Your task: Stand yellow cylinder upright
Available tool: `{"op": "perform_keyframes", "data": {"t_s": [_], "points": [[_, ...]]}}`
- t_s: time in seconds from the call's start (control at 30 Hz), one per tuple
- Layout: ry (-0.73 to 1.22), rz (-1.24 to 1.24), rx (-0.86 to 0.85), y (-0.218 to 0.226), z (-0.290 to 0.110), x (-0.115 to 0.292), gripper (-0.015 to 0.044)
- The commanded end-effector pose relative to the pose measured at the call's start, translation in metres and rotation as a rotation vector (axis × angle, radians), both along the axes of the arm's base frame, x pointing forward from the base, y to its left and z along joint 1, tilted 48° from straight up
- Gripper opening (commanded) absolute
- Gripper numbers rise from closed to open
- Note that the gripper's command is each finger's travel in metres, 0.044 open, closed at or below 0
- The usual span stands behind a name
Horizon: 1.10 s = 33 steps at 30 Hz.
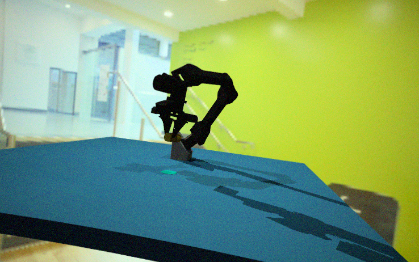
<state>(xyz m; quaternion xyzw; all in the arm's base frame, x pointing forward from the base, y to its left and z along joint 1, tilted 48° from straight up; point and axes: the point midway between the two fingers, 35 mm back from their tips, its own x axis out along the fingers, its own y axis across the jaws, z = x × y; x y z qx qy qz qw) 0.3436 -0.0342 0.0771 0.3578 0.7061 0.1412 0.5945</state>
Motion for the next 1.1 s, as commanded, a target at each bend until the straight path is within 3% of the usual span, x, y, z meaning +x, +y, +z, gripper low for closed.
{"op": "perform_keyframes", "data": {"t_s": [0.0, 1.07], "points": [[-0.011, -0.001, -0.025, 0.001, -0.001, -0.001, 0.0105], [-0.096, -0.043, -0.194, 0.005, -0.02, 0.0, 0.0105]]}}
